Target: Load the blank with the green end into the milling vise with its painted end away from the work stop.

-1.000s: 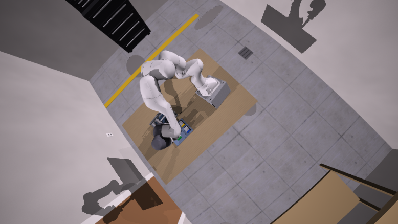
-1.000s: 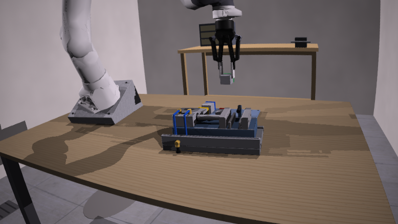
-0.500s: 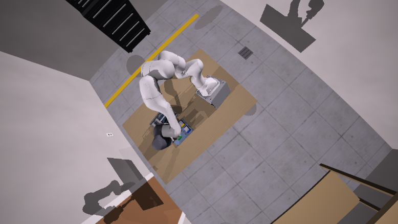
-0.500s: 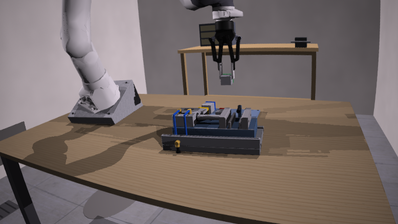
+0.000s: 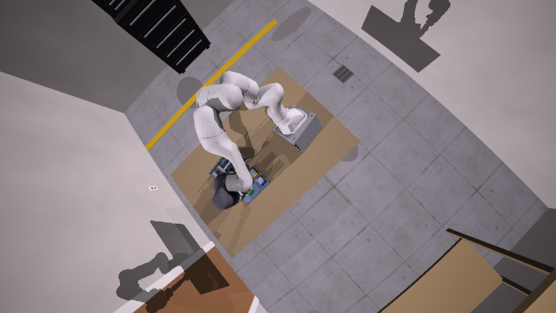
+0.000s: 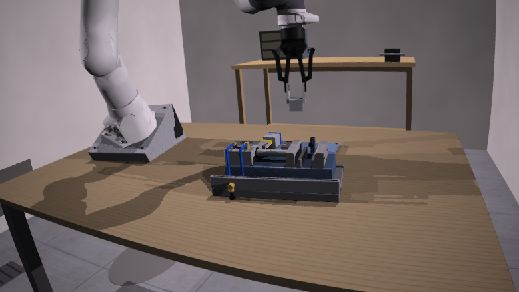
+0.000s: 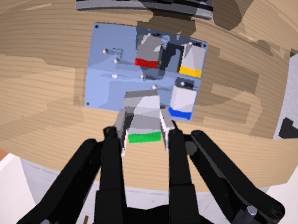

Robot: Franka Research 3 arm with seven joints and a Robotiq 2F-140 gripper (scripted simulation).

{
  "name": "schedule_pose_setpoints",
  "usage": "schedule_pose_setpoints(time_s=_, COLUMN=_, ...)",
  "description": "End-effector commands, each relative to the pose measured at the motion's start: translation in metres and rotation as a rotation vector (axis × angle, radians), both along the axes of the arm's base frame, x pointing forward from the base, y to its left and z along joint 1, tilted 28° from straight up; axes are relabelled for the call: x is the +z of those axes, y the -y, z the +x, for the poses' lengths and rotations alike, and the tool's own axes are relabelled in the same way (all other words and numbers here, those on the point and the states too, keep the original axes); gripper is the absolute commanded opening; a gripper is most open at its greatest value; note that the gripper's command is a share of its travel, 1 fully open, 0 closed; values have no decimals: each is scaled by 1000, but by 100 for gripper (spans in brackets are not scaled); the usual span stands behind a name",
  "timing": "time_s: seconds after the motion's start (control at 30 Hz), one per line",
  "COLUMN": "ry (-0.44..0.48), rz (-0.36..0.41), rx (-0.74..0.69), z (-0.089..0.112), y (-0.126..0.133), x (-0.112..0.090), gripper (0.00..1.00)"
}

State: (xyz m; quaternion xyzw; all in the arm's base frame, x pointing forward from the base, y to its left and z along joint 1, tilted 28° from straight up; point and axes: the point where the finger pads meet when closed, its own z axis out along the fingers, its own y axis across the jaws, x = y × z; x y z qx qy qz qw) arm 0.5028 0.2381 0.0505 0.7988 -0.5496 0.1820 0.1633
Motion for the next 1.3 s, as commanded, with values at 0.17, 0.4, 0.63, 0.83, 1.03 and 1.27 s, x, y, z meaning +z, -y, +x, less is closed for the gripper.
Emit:
schedule_pose_setpoints(time_s=0.17, ry=-77, rz=-16, rx=151, z=2, y=-3, x=5, gripper=0)
schedule_pose_setpoints(time_s=0.4, ry=-77, rz=-16, rx=144, z=1, y=-1, x=2, gripper=0)
schedule_pose_setpoints(time_s=0.63, ry=-159, rz=-35, rx=308, z=2, y=-3, x=6, gripper=0)
schedule_pose_setpoints(time_s=0.83, ry=-159, rz=-35, rx=308, z=2, y=-3, x=6, gripper=0)
schedule_pose_setpoints(time_s=1.03, ry=-196, rz=-47, rx=383, z=2, y=-2, x=5, gripper=0)
schedule_pose_setpoints(time_s=1.27, ry=-238, rz=-56, rx=465, z=2, y=-4, x=6, gripper=0)
